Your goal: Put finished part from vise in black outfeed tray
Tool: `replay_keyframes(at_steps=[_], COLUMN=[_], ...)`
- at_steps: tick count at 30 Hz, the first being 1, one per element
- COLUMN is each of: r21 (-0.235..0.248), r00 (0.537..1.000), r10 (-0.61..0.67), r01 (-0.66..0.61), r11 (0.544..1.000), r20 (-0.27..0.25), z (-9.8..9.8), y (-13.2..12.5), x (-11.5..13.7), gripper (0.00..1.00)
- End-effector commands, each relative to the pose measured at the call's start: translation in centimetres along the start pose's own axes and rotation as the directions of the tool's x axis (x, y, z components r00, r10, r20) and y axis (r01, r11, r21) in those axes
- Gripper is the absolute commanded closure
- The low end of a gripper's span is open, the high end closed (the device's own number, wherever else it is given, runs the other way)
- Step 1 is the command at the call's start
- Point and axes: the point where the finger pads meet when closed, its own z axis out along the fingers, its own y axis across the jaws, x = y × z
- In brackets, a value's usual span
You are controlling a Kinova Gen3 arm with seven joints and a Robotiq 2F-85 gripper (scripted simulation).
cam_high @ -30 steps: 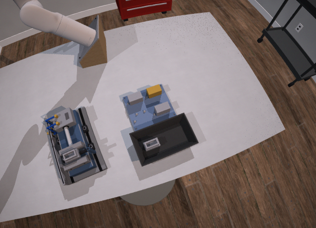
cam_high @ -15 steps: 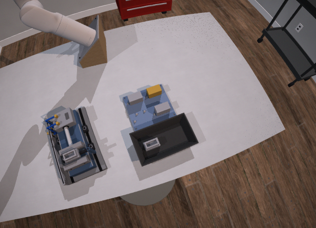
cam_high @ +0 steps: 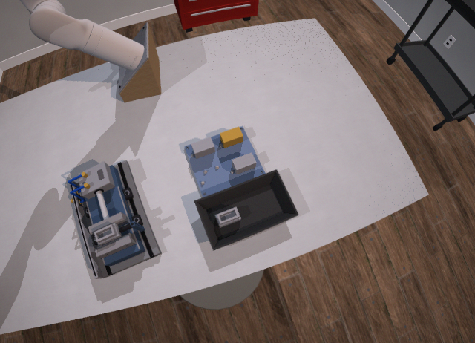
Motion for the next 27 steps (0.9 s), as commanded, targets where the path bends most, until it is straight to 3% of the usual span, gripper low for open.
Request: replay_keyframes(at_steps=[1, 27], r21=[0.002, -0.024], r00=[1.000, 0.999], r10=[0.004, 0.037], r01=[-0.004, -0.037], r11=[1.000, 0.999], r20=[0.003, 0.032], z=[-0.2, -1.7], y=[0.5, 3.6], x=[-0.3, -1.1], gripper=[0.00, 0.00])
